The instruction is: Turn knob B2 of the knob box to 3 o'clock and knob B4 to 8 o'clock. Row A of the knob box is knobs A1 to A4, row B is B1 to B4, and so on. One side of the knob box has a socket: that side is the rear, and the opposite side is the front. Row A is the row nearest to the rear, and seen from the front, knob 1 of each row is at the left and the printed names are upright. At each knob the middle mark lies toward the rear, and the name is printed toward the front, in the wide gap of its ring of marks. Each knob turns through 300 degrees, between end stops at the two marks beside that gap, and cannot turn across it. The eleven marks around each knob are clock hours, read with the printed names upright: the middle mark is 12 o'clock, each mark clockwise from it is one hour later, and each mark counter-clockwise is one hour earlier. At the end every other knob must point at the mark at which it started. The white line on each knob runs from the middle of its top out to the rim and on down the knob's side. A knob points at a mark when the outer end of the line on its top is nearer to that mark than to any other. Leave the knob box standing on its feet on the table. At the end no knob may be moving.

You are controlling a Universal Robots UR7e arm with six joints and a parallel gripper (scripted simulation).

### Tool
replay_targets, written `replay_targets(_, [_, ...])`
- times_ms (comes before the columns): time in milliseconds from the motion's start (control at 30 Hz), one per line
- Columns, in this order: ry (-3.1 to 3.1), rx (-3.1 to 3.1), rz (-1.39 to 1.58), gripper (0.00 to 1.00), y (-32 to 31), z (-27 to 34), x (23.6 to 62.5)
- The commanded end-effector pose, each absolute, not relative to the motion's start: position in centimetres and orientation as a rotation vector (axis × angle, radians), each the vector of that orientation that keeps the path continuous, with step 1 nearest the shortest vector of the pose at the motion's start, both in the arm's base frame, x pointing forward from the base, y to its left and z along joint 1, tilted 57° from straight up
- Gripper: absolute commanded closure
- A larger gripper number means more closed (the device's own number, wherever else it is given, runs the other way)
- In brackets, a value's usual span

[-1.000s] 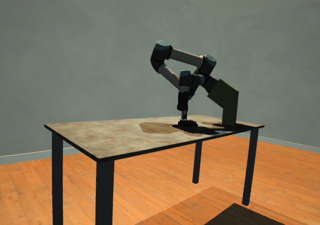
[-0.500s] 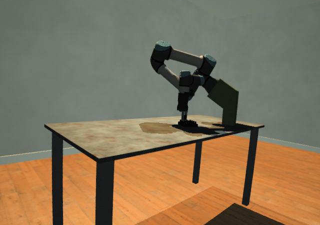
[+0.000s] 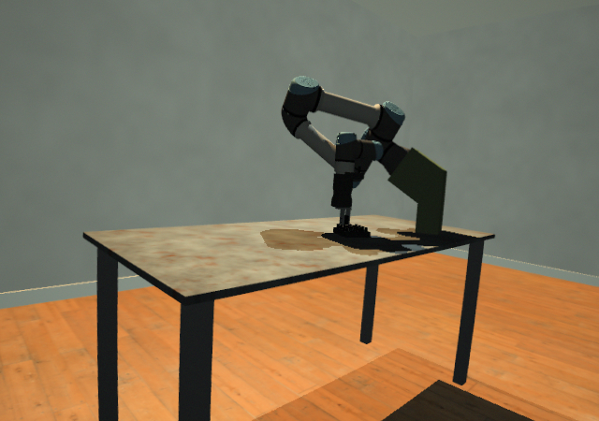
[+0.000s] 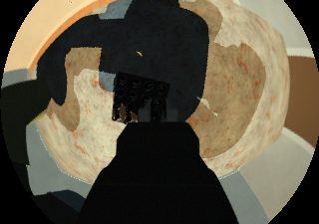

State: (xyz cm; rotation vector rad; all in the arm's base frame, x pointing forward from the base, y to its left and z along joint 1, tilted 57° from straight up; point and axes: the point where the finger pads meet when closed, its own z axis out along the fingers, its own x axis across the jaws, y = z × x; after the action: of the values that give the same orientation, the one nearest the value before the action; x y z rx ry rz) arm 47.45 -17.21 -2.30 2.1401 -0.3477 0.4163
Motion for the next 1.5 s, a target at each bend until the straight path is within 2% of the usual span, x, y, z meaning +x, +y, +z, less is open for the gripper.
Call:
replay_targets(0, [-0.347,2.14,0.418,0.54,-17.2,-2.3,47.5])
replay_targets(1467, [-0.347,2.14,0.418,0.54,-18.3,-3.0,47.7])
